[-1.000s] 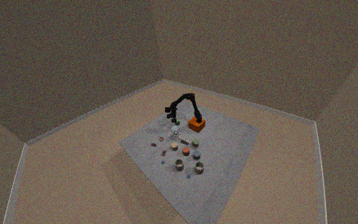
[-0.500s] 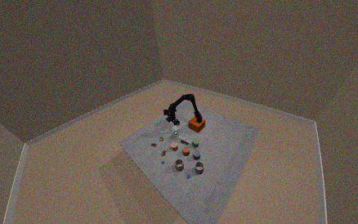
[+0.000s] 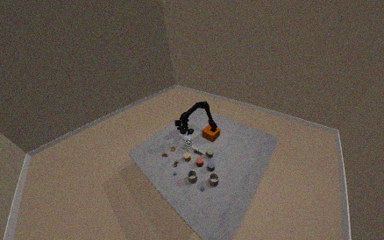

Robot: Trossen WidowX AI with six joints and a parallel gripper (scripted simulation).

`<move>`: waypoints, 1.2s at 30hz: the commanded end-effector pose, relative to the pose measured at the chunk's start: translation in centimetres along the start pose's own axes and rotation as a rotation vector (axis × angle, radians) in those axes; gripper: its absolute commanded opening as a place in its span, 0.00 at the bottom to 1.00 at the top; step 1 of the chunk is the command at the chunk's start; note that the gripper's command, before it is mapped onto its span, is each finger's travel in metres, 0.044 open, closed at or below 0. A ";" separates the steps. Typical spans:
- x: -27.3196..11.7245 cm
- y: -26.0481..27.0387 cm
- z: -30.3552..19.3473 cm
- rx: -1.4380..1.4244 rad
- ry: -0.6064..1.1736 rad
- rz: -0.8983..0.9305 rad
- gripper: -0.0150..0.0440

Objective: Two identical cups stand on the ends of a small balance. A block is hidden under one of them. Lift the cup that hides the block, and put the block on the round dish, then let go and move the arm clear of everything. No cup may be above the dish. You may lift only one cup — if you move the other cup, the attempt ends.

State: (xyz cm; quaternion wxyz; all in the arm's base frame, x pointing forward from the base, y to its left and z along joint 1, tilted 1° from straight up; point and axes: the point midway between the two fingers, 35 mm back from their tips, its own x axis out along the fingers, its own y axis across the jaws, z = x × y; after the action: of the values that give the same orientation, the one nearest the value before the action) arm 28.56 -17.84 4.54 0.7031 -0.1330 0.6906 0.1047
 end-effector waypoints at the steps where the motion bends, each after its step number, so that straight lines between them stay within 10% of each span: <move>1: -0.2 0.8 1.1 -0.128 -0.005 0.010 0.69; 36: -0.9 7.2 7.9 -1.050 -0.023 0.039 0.69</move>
State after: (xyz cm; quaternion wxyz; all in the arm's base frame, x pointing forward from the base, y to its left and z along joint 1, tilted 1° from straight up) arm 33.63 -8.60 6.07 0.5499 -0.4532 0.5426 0.4447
